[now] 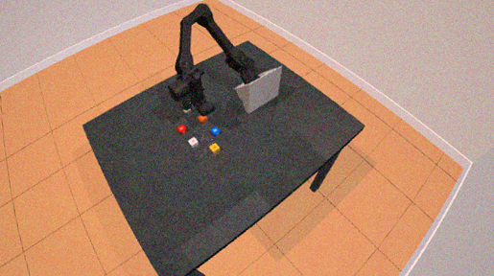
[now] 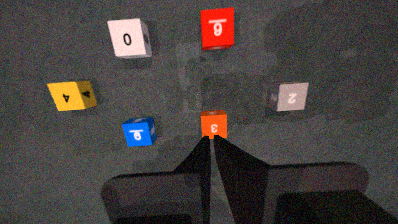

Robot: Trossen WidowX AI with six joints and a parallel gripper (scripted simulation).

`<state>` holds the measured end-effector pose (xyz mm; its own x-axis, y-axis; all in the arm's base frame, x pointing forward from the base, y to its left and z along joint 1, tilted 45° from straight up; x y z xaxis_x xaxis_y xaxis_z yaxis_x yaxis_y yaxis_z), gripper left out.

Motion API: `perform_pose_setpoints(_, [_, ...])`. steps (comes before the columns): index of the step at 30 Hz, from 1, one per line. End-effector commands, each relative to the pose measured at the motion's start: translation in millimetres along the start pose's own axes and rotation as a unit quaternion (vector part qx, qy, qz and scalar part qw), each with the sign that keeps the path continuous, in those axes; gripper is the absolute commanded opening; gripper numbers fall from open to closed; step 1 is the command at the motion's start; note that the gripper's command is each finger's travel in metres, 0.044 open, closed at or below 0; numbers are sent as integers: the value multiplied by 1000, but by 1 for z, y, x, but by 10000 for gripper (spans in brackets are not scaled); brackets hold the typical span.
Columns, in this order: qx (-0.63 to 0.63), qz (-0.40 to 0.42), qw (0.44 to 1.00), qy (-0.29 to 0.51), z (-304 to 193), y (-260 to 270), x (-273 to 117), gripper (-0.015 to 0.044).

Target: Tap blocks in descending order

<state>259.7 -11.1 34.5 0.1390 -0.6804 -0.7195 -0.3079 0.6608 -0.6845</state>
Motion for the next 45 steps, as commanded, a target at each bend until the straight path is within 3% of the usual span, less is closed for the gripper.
perform_pose_setpoints(1, [-6, -5, 1000, 4, -6, -1, 24, 20])
perform_pose_setpoints(29, [-6, -5, 1000, 4, -7, -1, 54, 20])
perform_pose_setpoints(37, [-6, -4, 1000, 4, -6, -1, 22, 20])
perform_pose_setpoints(42, [-6, -2, 1000, 3, -3, 1, -46, 20])
perform_pose_setpoints(45, [-6, -3, 1000, 4, -5, 0, -57, 20])
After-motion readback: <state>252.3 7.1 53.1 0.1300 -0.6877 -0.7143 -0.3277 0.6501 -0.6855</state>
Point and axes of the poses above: the point midway between the two fingers, 35 mm back from their tips, its own x axis out along the fingers, its own y axis across the jaws, z = x × y, the point moved 3 cm from there along -x, back along the fingers, and after that the axes turned 13 degrees about -x, right-handed, at the moved point
